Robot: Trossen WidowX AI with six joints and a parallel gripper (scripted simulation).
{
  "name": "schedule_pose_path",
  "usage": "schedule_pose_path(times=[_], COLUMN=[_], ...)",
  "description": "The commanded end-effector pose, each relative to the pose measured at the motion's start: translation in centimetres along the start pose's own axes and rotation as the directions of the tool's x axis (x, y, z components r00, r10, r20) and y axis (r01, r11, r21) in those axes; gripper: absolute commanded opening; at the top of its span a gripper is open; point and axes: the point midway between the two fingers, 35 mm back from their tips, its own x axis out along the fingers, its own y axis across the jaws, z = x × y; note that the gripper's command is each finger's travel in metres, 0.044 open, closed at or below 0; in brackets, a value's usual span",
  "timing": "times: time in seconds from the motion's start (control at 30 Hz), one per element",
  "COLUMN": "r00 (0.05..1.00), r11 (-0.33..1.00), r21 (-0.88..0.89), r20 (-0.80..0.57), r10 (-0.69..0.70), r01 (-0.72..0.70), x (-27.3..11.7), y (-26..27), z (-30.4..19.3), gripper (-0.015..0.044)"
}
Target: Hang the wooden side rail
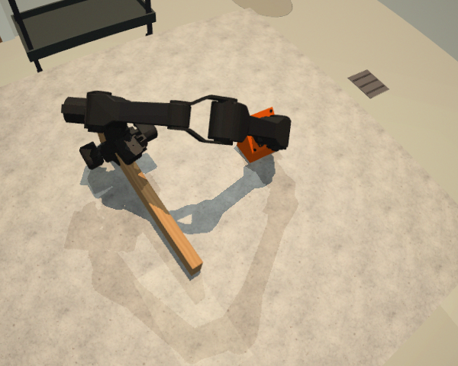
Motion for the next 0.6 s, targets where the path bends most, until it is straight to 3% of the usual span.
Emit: schedule_pose_path(times=[0.0, 0.57], r00=[1.000, 1.000], r11=[1.000, 1.000], r21=[0.005, 0.005], r20=[-0.007, -0.007], r10=[-0.003, -0.003], r01=[0.003, 0.003], x=[-0.07, 0.22], y=[0.05, 0.05], z=[-0.28, -0.28], gripper=[0.0000, 0.0000])
